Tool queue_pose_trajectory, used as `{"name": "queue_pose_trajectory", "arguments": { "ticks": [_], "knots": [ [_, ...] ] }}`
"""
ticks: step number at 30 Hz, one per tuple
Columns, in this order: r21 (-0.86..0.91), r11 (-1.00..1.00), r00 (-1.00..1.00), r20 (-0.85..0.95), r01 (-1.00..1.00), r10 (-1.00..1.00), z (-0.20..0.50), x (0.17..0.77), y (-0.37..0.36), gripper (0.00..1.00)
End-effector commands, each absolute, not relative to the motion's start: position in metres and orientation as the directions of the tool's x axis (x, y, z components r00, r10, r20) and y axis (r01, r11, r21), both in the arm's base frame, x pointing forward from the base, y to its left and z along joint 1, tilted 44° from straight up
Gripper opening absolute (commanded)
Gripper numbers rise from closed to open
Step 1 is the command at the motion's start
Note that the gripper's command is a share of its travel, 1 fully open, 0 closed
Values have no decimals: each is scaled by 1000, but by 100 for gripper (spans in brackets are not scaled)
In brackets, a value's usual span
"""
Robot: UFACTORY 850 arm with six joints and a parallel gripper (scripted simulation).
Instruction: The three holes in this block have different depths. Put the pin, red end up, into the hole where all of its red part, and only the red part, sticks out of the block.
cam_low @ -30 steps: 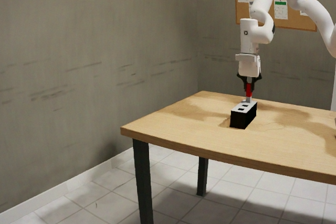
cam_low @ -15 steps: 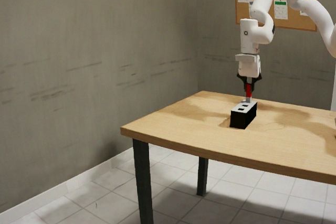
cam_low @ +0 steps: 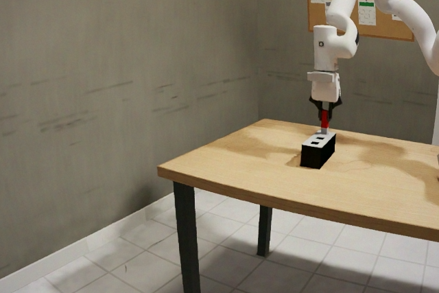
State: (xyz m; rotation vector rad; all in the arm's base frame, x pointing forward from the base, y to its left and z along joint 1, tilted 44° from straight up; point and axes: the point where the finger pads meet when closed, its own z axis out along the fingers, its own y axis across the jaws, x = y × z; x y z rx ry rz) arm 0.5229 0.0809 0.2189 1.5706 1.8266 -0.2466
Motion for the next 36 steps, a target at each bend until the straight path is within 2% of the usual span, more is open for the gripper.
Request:
{"name": "queue_pose_trajectory", "arguments": {
  "ticks": [1,36],
  "knots": [
    [294,245,-15,-613,924,790,220,523,81,0],
    [294,245,-15,-613,924,790,216,524,79,0]
  ]
}}
